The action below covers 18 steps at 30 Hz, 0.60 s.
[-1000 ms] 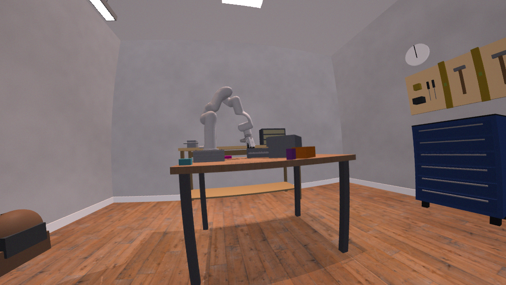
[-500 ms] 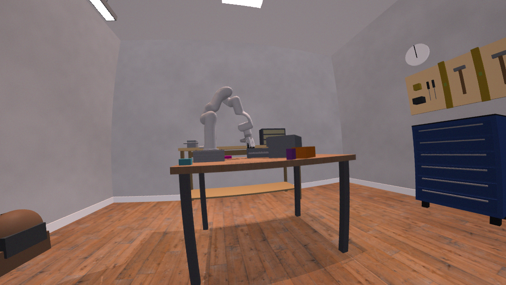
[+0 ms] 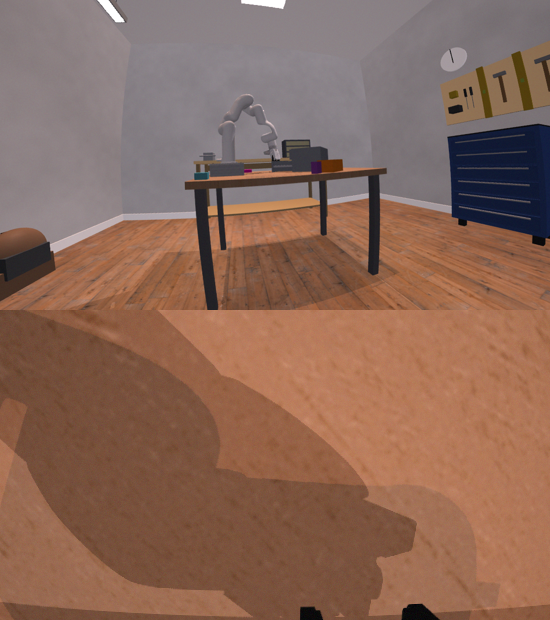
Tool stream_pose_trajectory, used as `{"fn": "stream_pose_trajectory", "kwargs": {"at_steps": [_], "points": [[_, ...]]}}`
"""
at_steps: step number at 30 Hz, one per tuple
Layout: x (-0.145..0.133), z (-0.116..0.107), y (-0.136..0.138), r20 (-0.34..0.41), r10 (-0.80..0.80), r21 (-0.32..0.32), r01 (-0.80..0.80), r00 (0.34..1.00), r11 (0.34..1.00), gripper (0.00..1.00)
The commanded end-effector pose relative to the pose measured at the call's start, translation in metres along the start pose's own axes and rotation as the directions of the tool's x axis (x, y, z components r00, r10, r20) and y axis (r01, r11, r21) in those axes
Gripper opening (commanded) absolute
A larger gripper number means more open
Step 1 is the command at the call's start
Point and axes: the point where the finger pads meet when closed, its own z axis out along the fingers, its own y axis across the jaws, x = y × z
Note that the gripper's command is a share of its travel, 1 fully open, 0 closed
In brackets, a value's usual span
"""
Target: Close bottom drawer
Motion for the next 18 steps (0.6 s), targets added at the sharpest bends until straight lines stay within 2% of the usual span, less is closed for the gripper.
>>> {"fn": "stream_pose_trajectory", "kwargs": {"at_steps": [1, 10, 18], "points": [[-0.020, 0.004, 0.001, 0.000, 0.001, 0.000, -0.001, 1.000, 1.000, 0.00], [-0.037, 0.007, 0.001, 0.000, 0.001, 0.000, -0.001, 1.000, 1.000, 0.00], [-0.039, 0.008, 0.001, 0.001, 0.001, 0.000, -0.001, 1.000, 1.000, 0.00]]}}
